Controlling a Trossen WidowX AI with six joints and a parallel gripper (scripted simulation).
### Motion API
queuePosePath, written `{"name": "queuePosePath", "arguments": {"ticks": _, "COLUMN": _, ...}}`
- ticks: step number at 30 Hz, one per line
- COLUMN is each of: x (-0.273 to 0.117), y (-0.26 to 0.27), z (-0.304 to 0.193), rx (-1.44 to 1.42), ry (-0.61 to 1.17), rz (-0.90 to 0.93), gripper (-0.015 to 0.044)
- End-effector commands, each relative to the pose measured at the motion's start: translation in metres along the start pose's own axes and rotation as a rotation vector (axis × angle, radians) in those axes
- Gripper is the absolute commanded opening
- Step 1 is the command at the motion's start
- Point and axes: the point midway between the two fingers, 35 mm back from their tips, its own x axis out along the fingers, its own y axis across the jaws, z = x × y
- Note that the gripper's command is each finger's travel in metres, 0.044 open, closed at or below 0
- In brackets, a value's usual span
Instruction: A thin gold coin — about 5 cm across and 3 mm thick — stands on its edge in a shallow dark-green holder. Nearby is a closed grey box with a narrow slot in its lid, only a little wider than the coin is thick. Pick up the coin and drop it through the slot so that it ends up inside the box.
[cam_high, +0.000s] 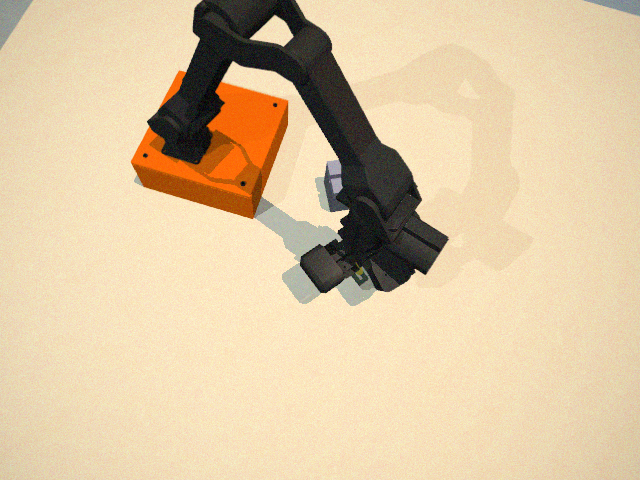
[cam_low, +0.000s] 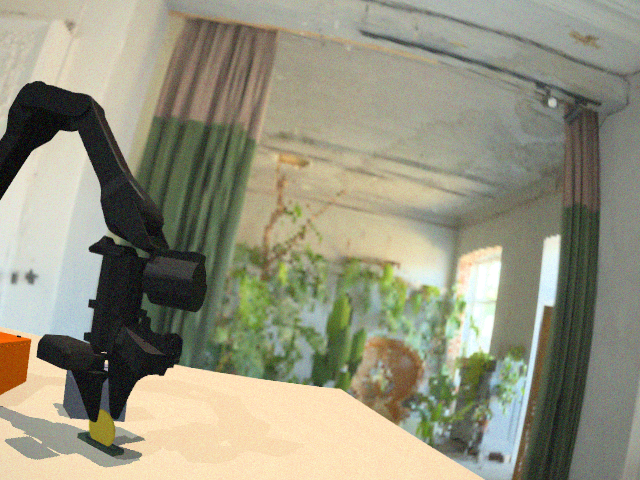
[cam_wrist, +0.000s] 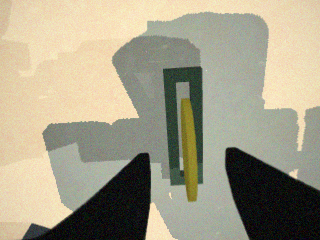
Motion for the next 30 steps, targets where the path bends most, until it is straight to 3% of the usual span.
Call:
{"name": "queuePosePath", "arguments": {"ticks": 1, "x": 0.008, "y": -0.001, "z": -0.001, "rx": 0.004, "ry": 0.004, "rz": -0.007, "gripper": 0.0161}}
{"name": "queuePosePath", "arguments": {"ticks": 14, "x": 0.026, "y": -0.002, "z": -0.002, "rx": 0.004, "ry": 0.004, "rz": -0.007, "gripper": 0.0161}}
{"name": "queuePosePath", "arguments": {"ticks": 20, "x": 0.026, "y": -0.002, "z": -0.002, "rx": 0.004, "ry": 0.004, "rz": -0.007, "gripper": 0.0003}}
{"name": "queuePosePath", "arguments": {"ticks": 30, "x": 0.025, "y": -0.001, "z": -0.001, "rx": 0.003, "ry": -0.001, "rz": -0.002, "gripper": 0.0000}}
